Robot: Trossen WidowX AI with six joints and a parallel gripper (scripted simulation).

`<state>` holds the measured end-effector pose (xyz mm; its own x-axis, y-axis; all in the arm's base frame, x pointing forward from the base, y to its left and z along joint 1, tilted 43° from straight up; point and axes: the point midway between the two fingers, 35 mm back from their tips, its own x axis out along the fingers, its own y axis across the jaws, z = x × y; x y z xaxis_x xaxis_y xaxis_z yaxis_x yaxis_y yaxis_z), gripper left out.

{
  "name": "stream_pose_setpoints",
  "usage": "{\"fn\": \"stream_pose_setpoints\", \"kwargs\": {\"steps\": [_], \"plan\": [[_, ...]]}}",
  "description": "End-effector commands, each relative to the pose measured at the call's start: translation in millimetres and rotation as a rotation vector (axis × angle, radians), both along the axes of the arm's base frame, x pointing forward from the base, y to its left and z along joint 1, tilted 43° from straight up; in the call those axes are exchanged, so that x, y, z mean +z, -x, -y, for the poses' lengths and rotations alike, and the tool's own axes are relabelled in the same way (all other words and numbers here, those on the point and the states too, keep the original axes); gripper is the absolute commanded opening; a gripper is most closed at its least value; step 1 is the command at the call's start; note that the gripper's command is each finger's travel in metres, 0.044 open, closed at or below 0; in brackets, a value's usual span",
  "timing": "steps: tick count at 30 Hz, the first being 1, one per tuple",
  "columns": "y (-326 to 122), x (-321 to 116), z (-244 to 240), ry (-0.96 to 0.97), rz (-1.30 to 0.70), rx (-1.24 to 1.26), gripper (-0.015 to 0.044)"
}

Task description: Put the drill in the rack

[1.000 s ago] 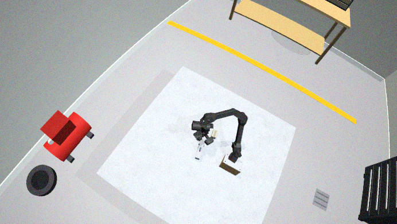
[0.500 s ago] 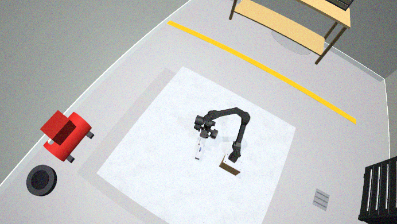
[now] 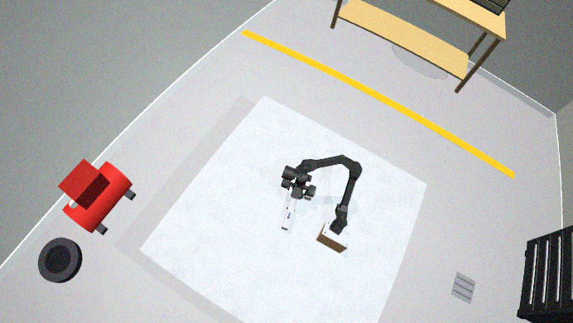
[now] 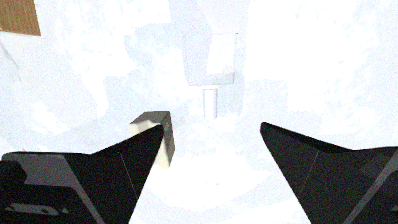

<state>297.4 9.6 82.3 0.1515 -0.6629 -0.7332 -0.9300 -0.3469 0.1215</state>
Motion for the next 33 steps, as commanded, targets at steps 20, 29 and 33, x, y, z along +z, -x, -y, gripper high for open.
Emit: {"fn": "stream_pose_setpoints", "kwargs": {"steps": [20, 29, 33], "plan": [[-3, -27, 14, 0.005, -0.002, 0.005, 0.044], [-3, -40, 21, 0.006, -0.002, 0.005, 0.044], [-3, -45, 24, 0.006, -0.002, 0.005, 0.044]]}}
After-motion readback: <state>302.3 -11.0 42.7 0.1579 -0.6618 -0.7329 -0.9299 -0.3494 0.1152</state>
